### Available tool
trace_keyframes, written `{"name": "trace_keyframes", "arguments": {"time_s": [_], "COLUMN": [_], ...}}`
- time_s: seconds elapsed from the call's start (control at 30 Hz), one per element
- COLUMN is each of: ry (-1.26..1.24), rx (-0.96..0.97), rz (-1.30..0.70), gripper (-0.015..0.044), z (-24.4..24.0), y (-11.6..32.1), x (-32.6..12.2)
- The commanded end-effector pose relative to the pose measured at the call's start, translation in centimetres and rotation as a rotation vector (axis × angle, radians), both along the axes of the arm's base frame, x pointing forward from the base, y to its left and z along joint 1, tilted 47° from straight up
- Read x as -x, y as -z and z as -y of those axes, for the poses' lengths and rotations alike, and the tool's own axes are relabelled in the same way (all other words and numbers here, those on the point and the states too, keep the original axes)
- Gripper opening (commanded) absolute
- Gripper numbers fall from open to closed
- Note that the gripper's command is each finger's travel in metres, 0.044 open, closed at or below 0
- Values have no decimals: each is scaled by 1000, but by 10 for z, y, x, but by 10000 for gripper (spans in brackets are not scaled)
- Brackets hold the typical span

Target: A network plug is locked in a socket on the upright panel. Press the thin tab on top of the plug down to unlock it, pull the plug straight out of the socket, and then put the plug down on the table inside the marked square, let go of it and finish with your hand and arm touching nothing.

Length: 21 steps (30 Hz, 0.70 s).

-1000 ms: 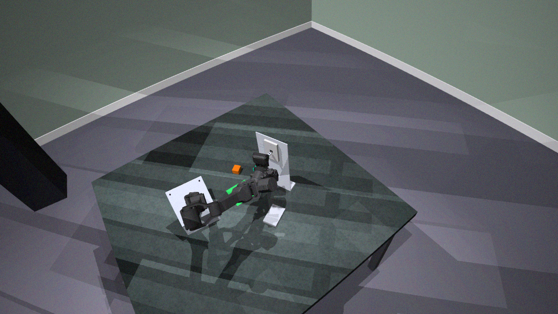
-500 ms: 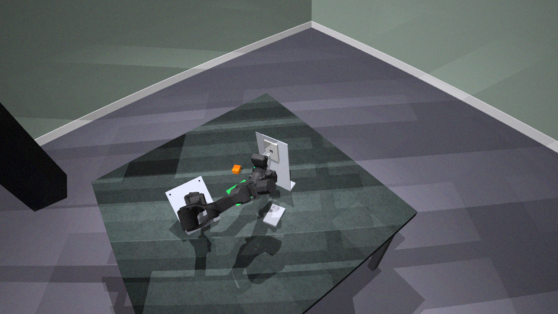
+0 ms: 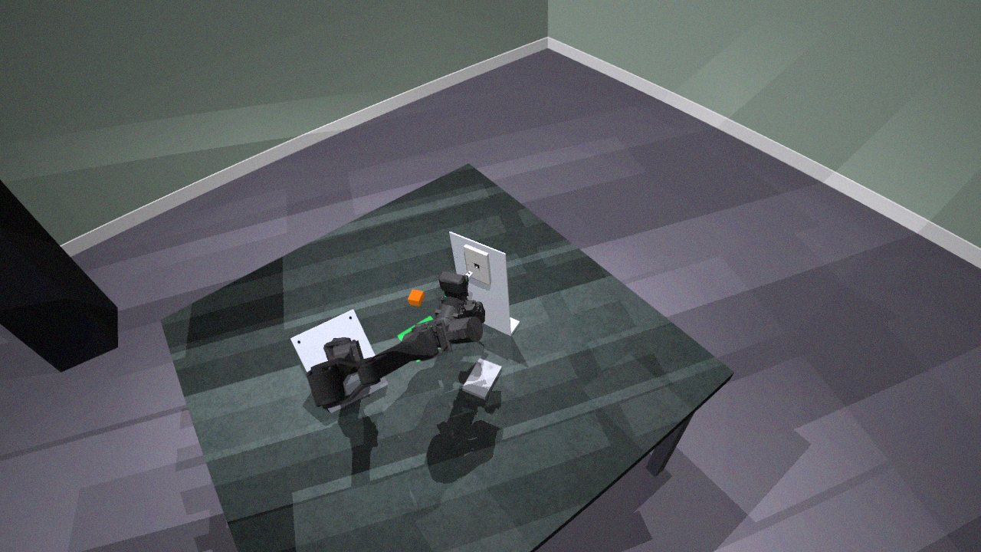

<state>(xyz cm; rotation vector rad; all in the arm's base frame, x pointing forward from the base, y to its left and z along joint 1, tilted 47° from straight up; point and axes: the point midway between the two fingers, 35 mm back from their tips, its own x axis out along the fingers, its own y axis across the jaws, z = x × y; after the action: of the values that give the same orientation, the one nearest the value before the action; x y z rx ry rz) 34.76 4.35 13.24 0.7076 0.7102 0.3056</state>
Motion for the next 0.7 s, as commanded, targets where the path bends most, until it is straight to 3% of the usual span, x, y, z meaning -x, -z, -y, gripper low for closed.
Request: {"name": "trace_keyframes", "arguments": {"time_s": [0.0, 0.67], "ry": [-6, -6], "rx": [2, 2], "rz": [11, 10], "gripper": [0, 0], "z": [0, 2], "y": [-3, -5], "x": [3, 13]}}
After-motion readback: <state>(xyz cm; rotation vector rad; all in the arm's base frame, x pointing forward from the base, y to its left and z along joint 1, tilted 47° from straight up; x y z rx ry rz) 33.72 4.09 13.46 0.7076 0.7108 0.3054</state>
